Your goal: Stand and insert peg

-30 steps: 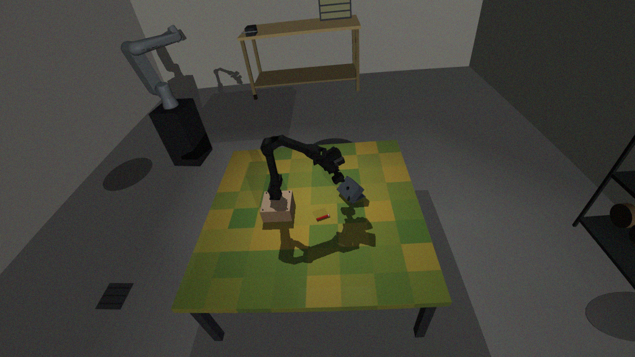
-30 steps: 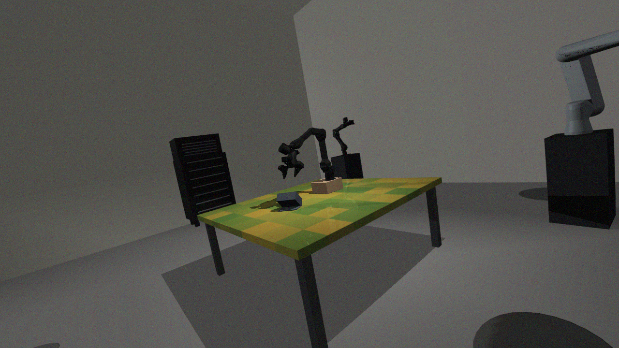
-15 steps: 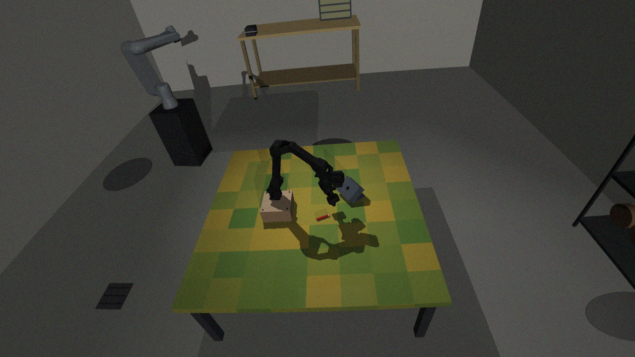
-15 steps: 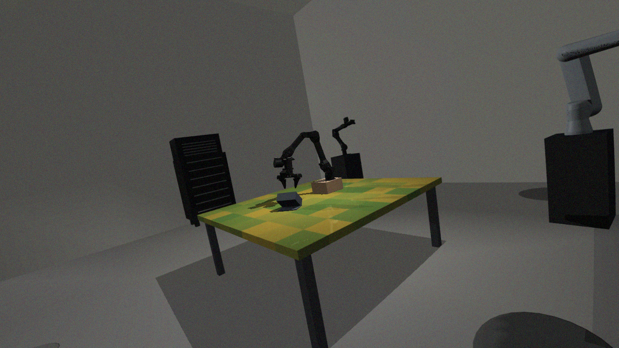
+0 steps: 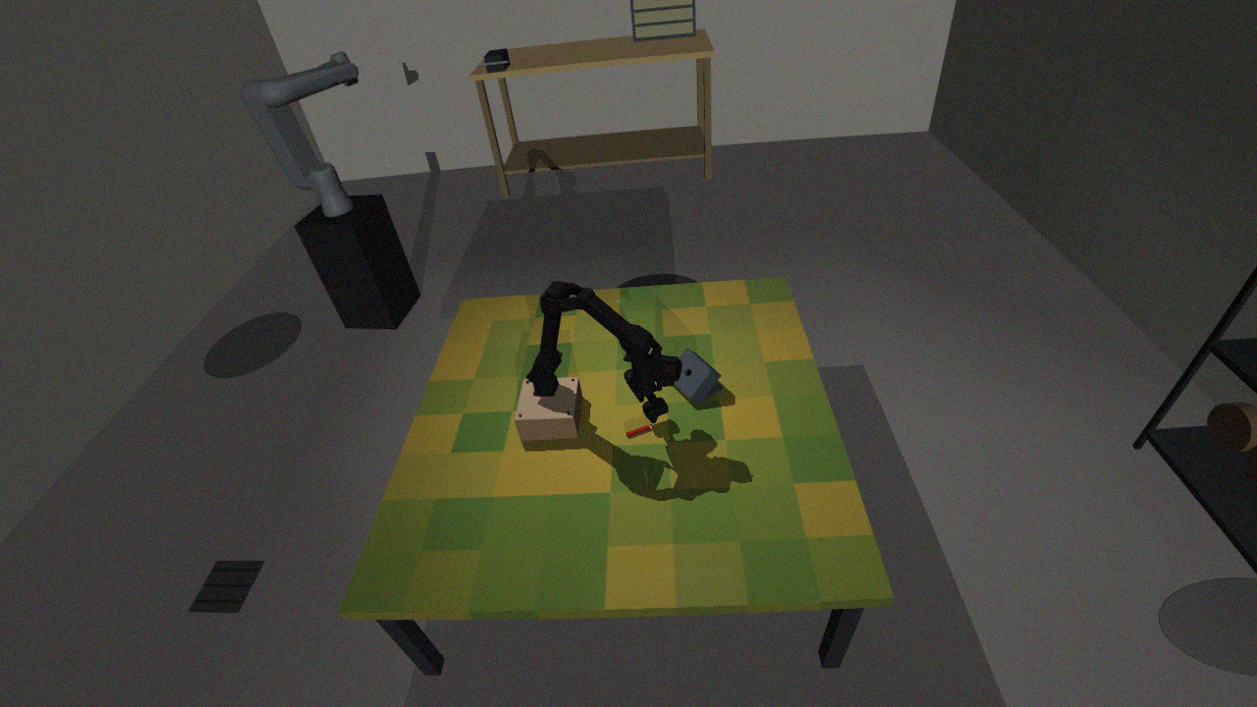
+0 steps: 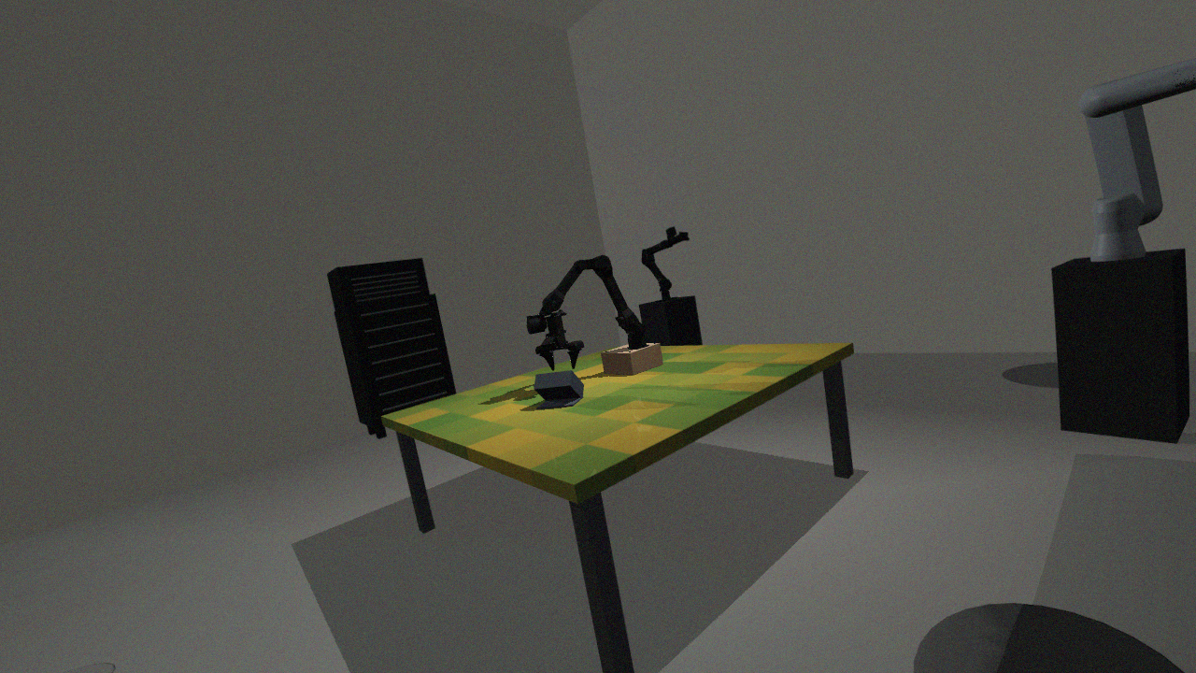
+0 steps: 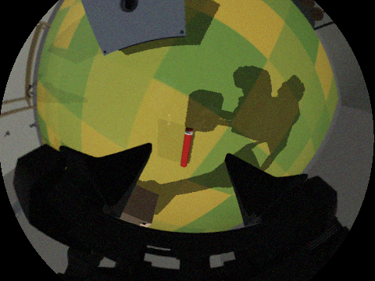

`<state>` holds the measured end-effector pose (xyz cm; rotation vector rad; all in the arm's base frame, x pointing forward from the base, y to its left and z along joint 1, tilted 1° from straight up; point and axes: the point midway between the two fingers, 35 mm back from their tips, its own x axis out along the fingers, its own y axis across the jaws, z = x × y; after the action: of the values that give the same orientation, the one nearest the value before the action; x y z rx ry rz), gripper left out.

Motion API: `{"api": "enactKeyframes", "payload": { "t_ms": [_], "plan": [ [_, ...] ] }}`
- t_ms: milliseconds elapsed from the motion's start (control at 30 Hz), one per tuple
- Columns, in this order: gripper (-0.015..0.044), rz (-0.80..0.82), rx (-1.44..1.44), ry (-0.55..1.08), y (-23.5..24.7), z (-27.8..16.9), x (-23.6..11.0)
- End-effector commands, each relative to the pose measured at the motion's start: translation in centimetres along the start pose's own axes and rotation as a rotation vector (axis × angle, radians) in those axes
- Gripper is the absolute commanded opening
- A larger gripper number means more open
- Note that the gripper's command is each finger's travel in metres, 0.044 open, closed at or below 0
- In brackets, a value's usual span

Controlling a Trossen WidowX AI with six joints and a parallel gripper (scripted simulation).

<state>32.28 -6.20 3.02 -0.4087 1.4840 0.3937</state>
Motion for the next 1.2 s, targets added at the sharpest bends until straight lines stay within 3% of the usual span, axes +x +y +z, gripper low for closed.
{"api": "enactKeyframes", "payload": {
  "t_ms": [0, 1167],
  "plan": [
    [0.0440, 0.000, -0.003, 0.005, 0.0, -0.1, 0.7],
    [0.0440, 0.001, -0.003, 0.006, 0.1, -0.3, 6.3]
  ]
}}
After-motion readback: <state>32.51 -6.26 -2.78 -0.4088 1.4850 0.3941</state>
